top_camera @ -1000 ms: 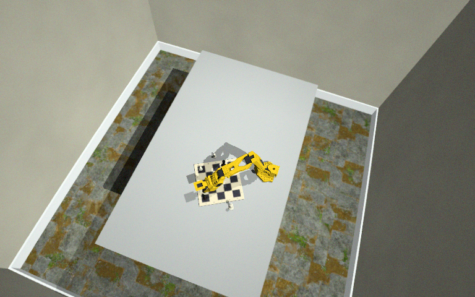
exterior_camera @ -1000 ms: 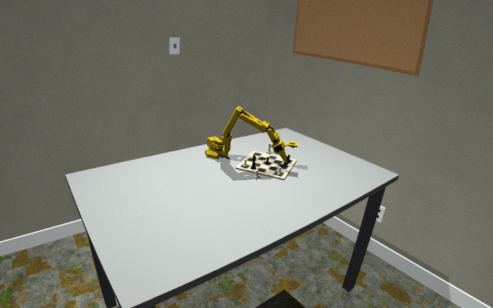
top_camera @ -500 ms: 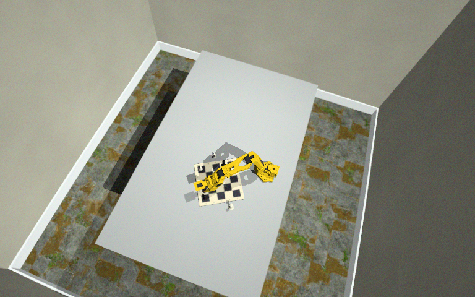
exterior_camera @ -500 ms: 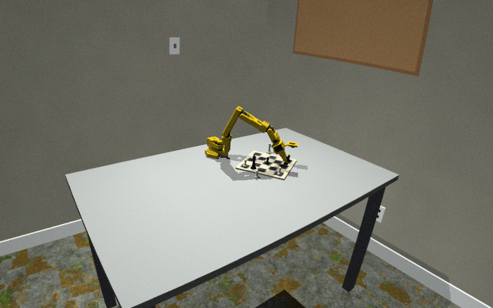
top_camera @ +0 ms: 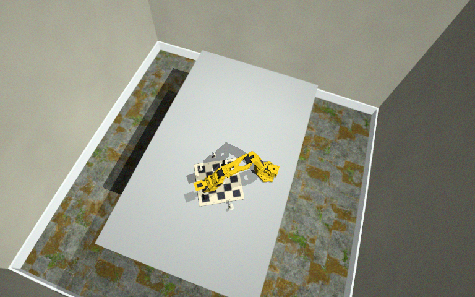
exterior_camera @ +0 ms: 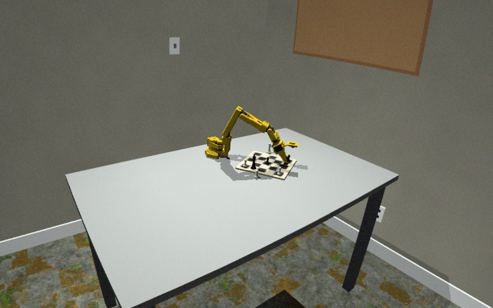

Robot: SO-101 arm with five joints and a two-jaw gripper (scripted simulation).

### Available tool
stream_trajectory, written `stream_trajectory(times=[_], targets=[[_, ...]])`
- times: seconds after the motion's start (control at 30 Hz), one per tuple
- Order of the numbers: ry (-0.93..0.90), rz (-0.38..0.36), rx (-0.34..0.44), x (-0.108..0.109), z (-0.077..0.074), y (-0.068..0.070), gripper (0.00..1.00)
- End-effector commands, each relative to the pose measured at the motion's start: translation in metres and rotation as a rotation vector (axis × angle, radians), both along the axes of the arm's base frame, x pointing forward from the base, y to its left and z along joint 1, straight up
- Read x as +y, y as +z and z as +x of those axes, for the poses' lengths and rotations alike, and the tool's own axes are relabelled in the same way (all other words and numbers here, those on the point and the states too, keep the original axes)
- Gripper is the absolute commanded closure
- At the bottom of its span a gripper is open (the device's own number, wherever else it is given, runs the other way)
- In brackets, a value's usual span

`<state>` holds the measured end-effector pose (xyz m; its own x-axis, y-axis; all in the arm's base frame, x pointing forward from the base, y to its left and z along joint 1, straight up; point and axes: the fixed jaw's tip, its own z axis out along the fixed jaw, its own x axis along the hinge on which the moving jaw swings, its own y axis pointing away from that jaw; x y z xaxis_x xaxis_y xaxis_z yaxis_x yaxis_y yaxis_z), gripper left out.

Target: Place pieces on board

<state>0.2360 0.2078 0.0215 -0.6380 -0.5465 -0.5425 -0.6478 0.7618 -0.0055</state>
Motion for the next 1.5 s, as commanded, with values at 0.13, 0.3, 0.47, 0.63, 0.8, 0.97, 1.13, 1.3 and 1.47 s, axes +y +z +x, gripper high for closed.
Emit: stream_trajectory(times=[0.13,0.3,0.47,0.63,0.8,0.97,1.13,1.3,1.47], targets=[[-0.004,-0.006,0.017,-0.0007,-0.0031,-0.0046,0.88],[-0.004,-0.005,0.018,-0.0002,-0.0036,-0.0046,0.88],[-0.002,-0.005,0.018,0.0002,-0.0041,-0.0042,0.88],[0.007,-0.005,0.018,0.0019,-0.0062,-0.0022,0.88],[0.007,-0.005,0.018,0.0020,-0.0064,-0.0021,0.88],[0.007,-0.005,0.018,0.0020,-0.0064,-0.0016,0.88],[0.007,-0.005,0.018,0.0016,-0.0067,0.0004,0.88],[0.007,-0.005,0.018,0.0016,-0.0067,0.0005,0.88],[0.007,-0.005,0.018,0.0016,-0.0067,0.0007,0.88]])
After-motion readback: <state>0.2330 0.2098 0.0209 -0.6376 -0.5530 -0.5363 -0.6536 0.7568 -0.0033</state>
